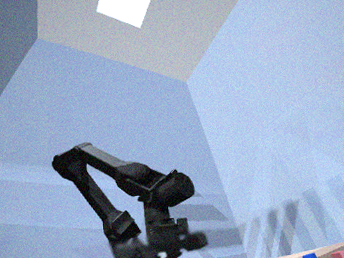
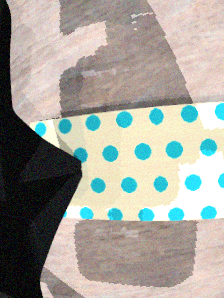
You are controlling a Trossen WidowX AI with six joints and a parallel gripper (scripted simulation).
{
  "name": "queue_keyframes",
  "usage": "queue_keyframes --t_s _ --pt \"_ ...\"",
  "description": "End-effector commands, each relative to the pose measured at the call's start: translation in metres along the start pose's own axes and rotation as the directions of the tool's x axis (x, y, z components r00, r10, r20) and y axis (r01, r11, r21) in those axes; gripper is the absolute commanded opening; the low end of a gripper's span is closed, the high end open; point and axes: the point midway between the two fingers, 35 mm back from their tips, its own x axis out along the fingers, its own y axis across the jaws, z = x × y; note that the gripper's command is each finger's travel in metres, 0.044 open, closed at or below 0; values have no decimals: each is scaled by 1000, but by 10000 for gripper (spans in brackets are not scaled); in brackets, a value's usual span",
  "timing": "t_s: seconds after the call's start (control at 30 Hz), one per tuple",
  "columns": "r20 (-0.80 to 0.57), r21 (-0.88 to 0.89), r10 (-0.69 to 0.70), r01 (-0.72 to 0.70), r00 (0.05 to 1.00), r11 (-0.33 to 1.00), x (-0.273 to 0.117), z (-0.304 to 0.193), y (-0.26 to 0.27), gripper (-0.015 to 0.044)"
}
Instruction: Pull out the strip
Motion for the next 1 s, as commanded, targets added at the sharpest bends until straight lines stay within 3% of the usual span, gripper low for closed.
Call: queue_keyframes --t_s 0.0,0.97 --pt "-37 -14 -1 1 999 1000 4 -17 -2 0" --pt "-37 -14 -1 1 999 1000 4 -19 -2 0"
